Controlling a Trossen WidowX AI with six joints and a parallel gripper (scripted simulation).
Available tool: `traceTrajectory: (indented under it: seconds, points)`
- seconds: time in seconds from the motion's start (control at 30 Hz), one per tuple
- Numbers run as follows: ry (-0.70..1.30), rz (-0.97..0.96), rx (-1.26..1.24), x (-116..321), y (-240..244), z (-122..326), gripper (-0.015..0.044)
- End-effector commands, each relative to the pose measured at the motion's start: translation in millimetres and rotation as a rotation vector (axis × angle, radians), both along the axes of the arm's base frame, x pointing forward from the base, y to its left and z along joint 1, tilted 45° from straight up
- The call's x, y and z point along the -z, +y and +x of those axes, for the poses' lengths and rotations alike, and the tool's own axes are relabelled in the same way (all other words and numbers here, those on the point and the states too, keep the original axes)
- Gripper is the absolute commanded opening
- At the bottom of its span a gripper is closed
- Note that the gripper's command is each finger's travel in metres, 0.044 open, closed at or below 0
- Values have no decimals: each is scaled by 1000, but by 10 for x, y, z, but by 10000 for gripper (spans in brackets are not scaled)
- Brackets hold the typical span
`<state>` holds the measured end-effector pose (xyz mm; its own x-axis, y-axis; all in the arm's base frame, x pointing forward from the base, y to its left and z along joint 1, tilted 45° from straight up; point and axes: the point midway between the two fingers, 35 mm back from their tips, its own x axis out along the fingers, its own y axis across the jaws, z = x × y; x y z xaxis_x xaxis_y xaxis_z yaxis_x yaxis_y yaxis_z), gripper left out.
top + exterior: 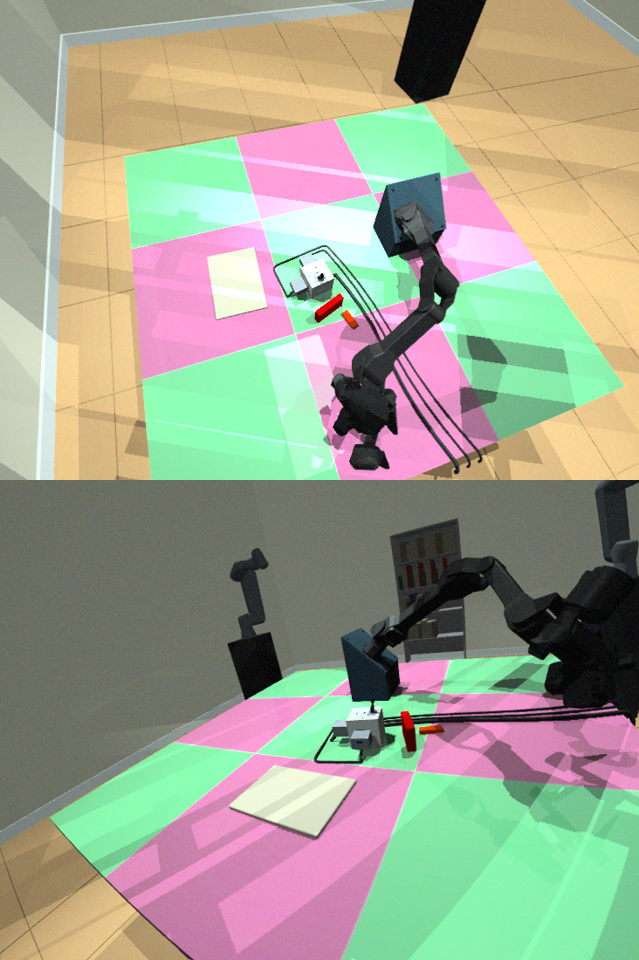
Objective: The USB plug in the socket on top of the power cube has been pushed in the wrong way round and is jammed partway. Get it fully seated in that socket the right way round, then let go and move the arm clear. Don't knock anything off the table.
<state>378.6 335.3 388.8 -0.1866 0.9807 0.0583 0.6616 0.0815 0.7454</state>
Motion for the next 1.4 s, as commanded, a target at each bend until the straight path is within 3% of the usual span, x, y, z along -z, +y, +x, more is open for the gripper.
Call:
traceTrajectory:
  seconds: [0.0, 0.37, 0.6, 1.37]
  points:
    - [-9, 0, 6, 11, -10, 13, 426]
    - [-612, -115, 294, 779, -773, 659, 440]
    - [-850, -220, 337, 1106, -1119, 782, 440]
    - [-1545, -572, 119, 2146, -2260, 664, 440]
